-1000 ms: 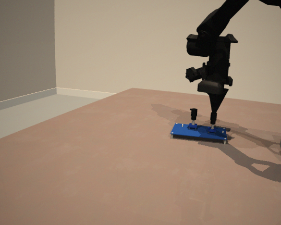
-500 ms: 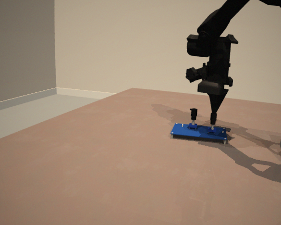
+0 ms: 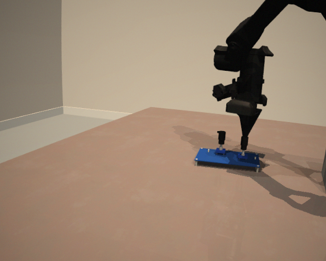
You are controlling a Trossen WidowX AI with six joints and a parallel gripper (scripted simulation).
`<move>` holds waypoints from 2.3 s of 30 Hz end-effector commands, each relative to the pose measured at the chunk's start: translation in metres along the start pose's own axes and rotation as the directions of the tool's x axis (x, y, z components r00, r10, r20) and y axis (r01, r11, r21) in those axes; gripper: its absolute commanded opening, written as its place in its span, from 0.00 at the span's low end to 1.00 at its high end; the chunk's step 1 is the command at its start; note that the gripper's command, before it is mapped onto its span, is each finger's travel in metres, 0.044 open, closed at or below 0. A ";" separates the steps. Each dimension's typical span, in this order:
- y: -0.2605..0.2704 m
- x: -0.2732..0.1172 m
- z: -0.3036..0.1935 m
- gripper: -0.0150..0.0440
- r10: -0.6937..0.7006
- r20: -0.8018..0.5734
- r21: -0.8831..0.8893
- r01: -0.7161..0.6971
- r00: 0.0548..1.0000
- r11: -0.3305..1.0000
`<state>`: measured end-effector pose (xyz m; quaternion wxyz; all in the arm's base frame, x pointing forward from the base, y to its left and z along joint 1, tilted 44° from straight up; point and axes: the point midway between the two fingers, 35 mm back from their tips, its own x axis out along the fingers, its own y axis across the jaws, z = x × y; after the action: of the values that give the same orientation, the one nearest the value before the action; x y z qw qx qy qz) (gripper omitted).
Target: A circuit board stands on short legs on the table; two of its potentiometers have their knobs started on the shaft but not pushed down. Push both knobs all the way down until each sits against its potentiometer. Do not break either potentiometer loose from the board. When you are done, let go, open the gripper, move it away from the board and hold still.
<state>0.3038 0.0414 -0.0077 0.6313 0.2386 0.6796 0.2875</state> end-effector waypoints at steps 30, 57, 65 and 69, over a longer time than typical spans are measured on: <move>0.003 0.020 0.001 0.25 0.003 -0.013 -0.012 -0.003 1.000 1.000; 0.003 0.025 0.001 0.25 0.003 -0.013 -0.012 -0.004 1.000 1.000; 0.003 0.025 0.001 0.25 0.003 -0.013 -0.012 -0.004 1.000 1.000; 0.003 0.025 0.001 0.25 0.003 -0.013 -0.012 -0.004 1.000 1.000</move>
<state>0.3023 0.0482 -0.0149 0.6340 0.2413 0.6781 0.2829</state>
